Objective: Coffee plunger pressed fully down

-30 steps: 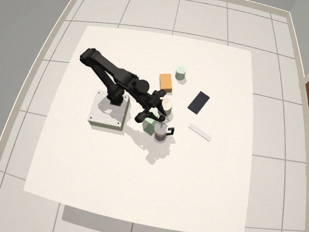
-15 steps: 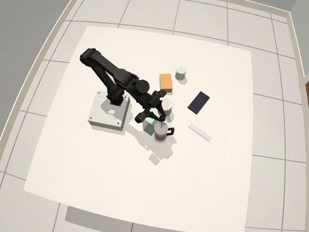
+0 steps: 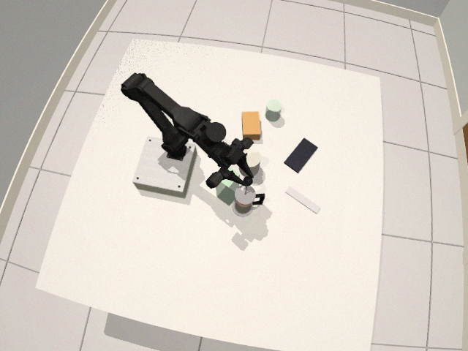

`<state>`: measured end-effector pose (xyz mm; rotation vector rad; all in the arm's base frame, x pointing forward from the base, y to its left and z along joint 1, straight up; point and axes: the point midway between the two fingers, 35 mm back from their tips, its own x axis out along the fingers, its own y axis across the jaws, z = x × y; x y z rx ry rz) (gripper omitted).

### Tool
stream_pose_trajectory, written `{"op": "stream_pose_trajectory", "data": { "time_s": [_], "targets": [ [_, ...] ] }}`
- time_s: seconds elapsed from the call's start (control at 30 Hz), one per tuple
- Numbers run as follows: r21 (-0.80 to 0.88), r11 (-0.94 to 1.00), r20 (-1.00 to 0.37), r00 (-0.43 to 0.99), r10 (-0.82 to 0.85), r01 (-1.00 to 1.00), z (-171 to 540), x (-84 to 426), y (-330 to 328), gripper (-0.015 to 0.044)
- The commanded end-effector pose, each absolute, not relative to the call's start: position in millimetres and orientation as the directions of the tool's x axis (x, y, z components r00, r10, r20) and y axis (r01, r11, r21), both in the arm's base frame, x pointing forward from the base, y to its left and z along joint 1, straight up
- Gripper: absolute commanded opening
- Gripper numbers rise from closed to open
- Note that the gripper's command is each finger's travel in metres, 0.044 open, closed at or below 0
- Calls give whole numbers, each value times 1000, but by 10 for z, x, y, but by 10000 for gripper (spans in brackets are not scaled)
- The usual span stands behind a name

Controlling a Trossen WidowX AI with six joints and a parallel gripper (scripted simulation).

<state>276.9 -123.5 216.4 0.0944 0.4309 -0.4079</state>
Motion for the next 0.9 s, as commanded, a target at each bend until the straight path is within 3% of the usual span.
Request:
{"op": "stream_pose_trajectory", "data": {
  "time_s": [0.0, 0.87],
  "targets": [
    [4, 914, -475, 805, -355, 406, 1904, 2771, -1238, 123],
    [4, 914, -475, 805, -355, 406, 1476, 2847, -1268, 123]
  ]
}}
